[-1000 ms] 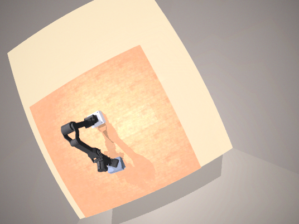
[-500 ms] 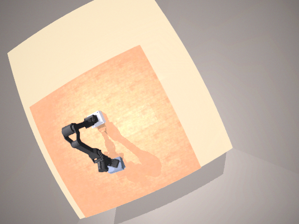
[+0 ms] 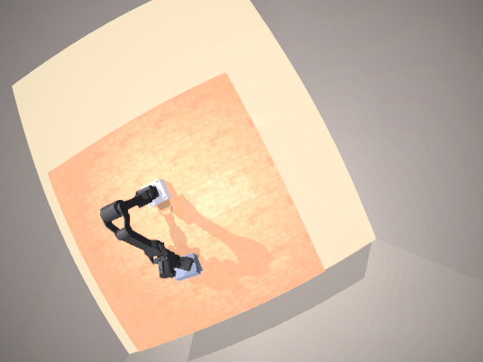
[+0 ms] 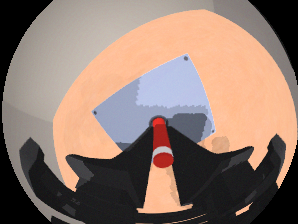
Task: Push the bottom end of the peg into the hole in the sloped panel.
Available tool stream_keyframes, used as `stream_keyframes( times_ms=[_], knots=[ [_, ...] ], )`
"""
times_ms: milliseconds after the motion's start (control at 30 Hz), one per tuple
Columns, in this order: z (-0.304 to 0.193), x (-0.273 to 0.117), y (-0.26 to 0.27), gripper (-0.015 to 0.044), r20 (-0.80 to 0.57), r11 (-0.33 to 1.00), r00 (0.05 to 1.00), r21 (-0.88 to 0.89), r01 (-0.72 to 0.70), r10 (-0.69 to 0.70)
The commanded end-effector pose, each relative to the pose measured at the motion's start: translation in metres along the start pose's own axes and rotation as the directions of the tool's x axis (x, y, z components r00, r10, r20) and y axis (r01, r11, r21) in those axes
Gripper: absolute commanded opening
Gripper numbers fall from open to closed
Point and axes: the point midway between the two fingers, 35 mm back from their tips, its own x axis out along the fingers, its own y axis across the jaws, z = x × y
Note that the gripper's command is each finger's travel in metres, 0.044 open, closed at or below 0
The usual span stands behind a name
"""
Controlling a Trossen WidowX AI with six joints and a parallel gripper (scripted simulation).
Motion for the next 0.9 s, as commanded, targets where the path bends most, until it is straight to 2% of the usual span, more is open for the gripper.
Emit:
stream_keyframes(
  times_ms=[0, 100, 667, 867],
  knots=[
    [0.0003, -0.0004, 0.0002, 0.0000, 0.001, 1.000, 1.000, 0.000, -0.001, 0.001],
    [0.0003, -0.0004, 0.0002, 0.0000, 0.001, 1.000, 1.000, 0.000, -0.001, 0.001],
    [0.0007, -0.0033, 0.0005, 0.0440, 0.001, 1.000, 1.000, 0.000, 0.000, 0.000],
    [0.0018, -0.0103, 0.0012, 0.0440, 0.000, 1.000, 1.000, 0.000, 0.000, 0.000]
  ],
)
